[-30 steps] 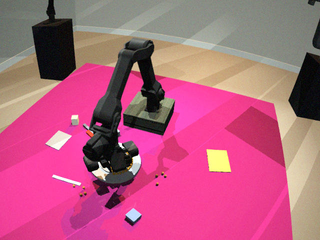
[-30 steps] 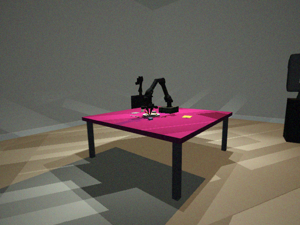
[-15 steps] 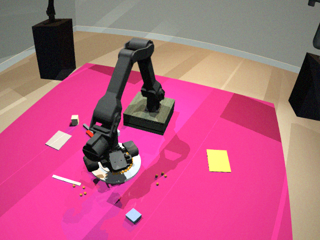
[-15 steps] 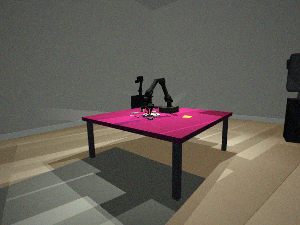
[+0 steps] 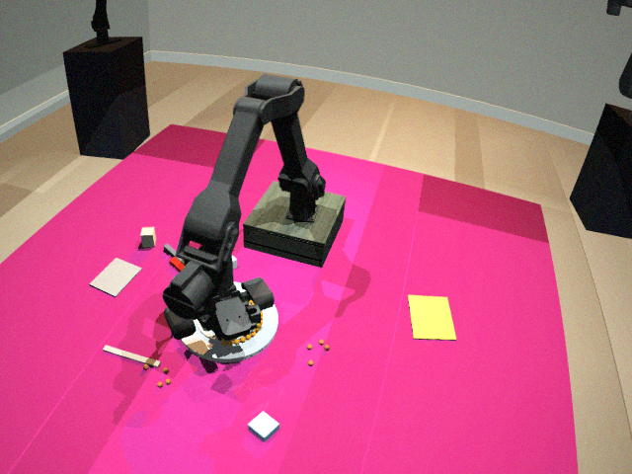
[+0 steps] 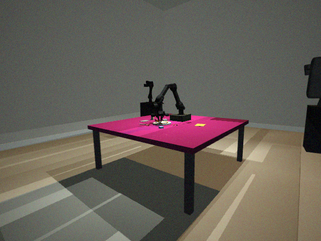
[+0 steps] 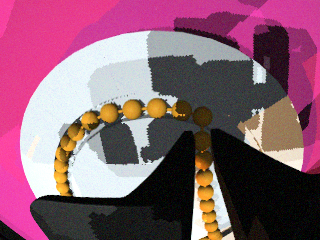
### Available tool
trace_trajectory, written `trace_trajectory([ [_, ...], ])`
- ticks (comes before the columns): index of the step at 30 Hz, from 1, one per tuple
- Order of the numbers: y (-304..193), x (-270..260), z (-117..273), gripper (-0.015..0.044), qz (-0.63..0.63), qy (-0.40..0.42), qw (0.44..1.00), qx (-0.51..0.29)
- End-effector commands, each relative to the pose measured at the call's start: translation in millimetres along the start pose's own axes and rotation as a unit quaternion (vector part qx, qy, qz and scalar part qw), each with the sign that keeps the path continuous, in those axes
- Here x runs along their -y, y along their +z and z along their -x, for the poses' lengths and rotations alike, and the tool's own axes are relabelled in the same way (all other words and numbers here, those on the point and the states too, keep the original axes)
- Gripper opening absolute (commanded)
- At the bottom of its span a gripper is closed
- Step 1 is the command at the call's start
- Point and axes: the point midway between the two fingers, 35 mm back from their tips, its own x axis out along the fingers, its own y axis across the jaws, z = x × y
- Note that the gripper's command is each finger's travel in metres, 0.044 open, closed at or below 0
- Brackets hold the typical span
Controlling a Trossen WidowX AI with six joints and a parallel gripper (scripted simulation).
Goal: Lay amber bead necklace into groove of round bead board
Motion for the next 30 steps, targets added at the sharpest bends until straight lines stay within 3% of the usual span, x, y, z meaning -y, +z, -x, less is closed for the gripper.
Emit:
trace_trajectory([
  [1, -0.3, 0.6, 5.1, 0.0000, -0.003, -0.002, 1.000, 0.000],
  [24, 4.8, 11.8, -1.8, 0.0000, -0.004, -0.003, 1.000, 0.000],
  [30, 5.4, 11.5, 1.5, 0.0158, -0.003, -0.002, 1.000, 0.001],
])
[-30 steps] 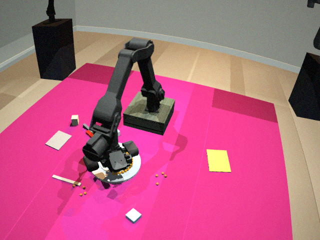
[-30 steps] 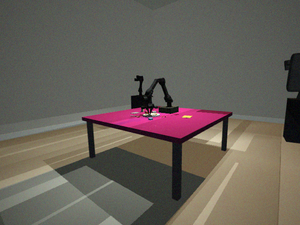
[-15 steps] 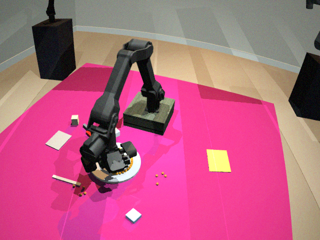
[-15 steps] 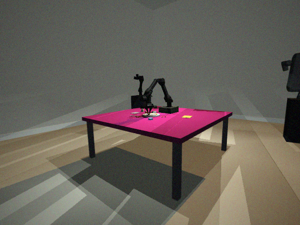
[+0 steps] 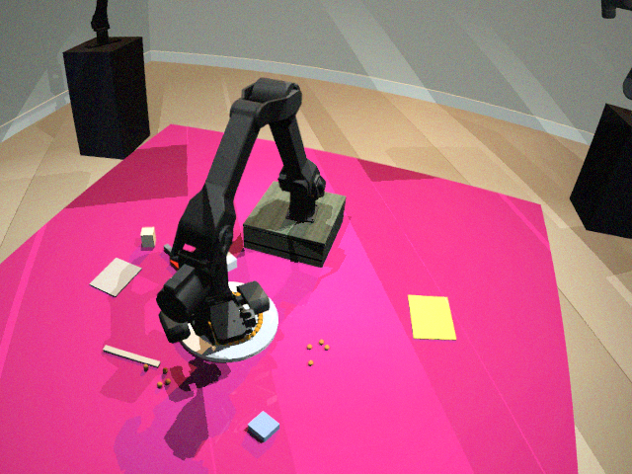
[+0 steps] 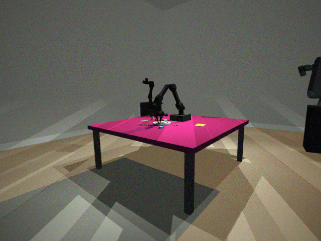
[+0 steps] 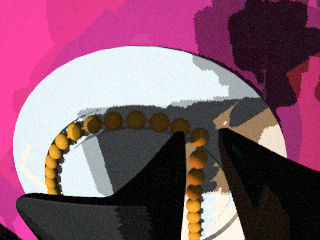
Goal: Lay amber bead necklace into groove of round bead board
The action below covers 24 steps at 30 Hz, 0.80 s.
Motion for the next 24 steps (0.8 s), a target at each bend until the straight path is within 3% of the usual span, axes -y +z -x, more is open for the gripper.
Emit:
trace_trajectory([
  [1, 0.0, -0.1, 0.4, 0.0184, 0.000, 0.000, 1.000, 0.000],
  [11, -0.5, -0.7, 1.6, 0.0440, 0.000, 0.001, 1.000, -0.001],
  [24, -0.5, -0.7, 4.6, 0.0440, 0.000, -0.001, 1.000, -0.001],
])
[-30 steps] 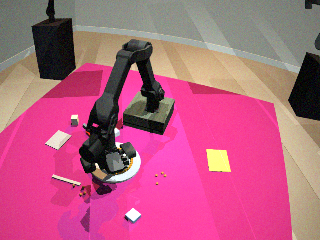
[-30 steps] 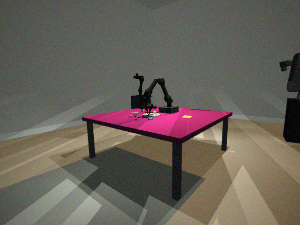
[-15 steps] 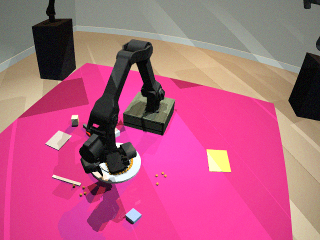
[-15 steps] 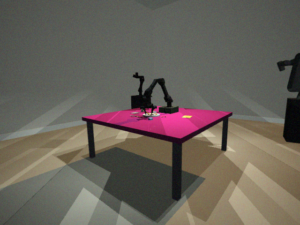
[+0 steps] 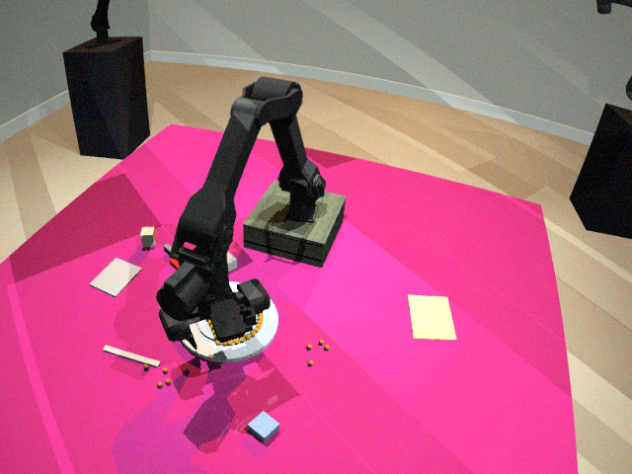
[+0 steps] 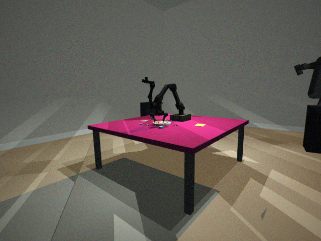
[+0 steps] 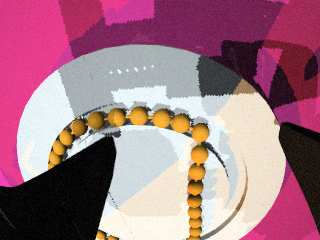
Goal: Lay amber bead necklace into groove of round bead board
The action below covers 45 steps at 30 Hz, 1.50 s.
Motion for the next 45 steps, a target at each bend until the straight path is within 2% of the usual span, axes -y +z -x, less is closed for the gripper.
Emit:
trace_trajectory([
  [1, -0.3, 0.2, 0.5, 0.0440, -0.001, -0.001, 1.000, -0.001],
  [7, -0.3, 0.2, 0.5, 0.0440, -0.001, -0.001, 1.000, -0.001],
  [14, -11.8, -0.3, 31.6, 0.0256, -0.053, -0.001, 0.999, -0.002],
  [19, -12.2, -0.3, 27.6, 0.0125, -0.055, -0.001, 0.998, -0.002],
  [45, -12.3, -0.3, -5.2, 0.0120, -0.054, -0.001, 0.999, -0.001],
])
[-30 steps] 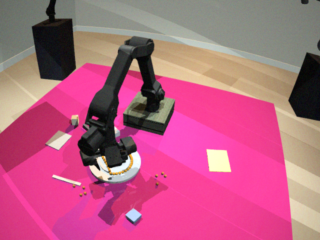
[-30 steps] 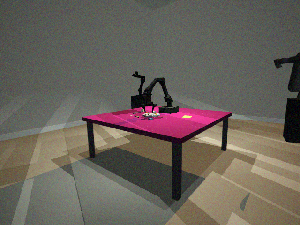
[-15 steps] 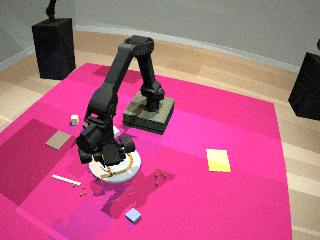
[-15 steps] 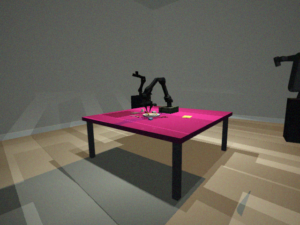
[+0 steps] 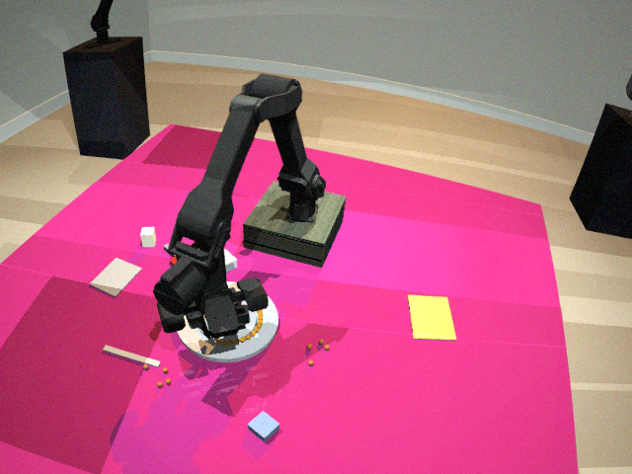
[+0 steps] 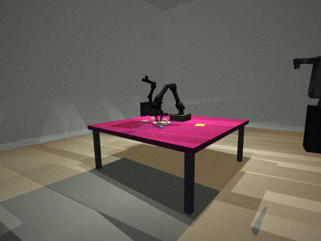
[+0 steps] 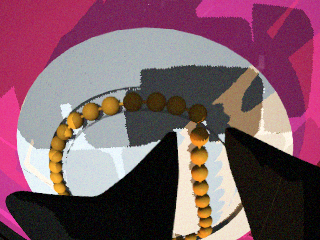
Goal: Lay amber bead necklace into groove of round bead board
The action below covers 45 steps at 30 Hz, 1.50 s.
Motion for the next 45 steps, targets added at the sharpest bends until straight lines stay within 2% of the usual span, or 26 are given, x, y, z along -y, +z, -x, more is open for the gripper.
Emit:
trace_trajectory([
  [1, -1.1, -0.4, -6.4, 0.0120, -0.004, 0.000, 1.000, -0.001],
  [4, -1.2, -0.5, -7.4, 0.0120, -0.004, 0.000, 1.000, -0.001],
  [9, -0.8, -0.7, -5.4, 0.0000, -0.001, 0.001, 1.000, -0.001],
  [45, -0.9, -0.6, -3.6, 0.0000, -0.002, 0.001, 1.000, -0.001],
])
